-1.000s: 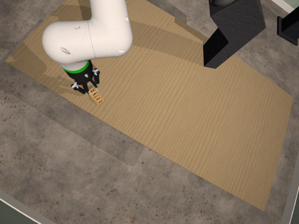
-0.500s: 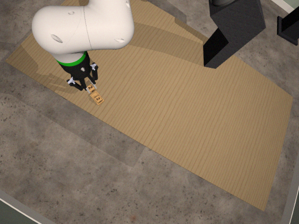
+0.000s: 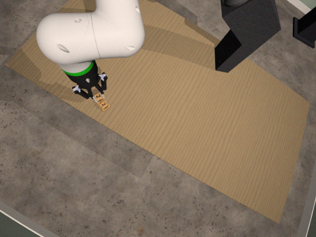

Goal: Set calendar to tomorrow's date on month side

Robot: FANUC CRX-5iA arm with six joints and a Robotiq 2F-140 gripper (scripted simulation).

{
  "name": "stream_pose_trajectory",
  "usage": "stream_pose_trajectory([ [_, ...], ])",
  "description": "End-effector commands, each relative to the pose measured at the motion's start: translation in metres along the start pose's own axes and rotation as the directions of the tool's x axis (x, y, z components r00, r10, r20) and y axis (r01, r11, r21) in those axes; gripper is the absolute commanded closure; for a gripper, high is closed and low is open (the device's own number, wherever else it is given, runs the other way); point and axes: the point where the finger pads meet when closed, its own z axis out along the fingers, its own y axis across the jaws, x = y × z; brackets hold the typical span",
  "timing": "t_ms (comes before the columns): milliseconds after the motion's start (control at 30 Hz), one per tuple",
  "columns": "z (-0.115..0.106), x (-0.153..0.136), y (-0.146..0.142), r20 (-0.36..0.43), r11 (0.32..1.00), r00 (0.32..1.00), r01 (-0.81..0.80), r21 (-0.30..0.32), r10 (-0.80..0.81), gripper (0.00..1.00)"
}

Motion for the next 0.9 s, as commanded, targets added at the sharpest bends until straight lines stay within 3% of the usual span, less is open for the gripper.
stream_pose_trajectory([
  [0, 0.002, 0.018, -0.002, 0.006, 0.987, 0.987, -0.158, -0.007, 0.158, 0.76],
  [67, 0.002, 0.018, -0.002, 0.006, 0.987, 0.987, -0.158, -0.007, 0.158, 0.76],
  [133, 0.003, 0.033, -0.004, 0.005, 0.958, 0.958, -0.287, -0.006, 0.287, 0.76],
  [267, 0.004, 0.045, -0.005, 0.004, 0.924, 0.924, -0.383, -0.006, 0.383, 0.76],
  [567, 0.007, 0.08, -0.012, 0.002, 0.765, 0.765, -0.644, -0.007, 0.644, 0.76],
  [633, 0.007, 0.08, -0.012, 0.002, 0.765, 0.765, -0.644, -0.007, 0.644, 0.76],
  [700, 0.007, 0.094, -0.014, 0.001, 0.684, 0.684, -0.729, -0.008, 0.729, 0.76],
  [867, 0.008, 0.111, -0.018, -0.001, 0.568, 0.568, -0.823, -0.009, 0.823, 0.76],
])
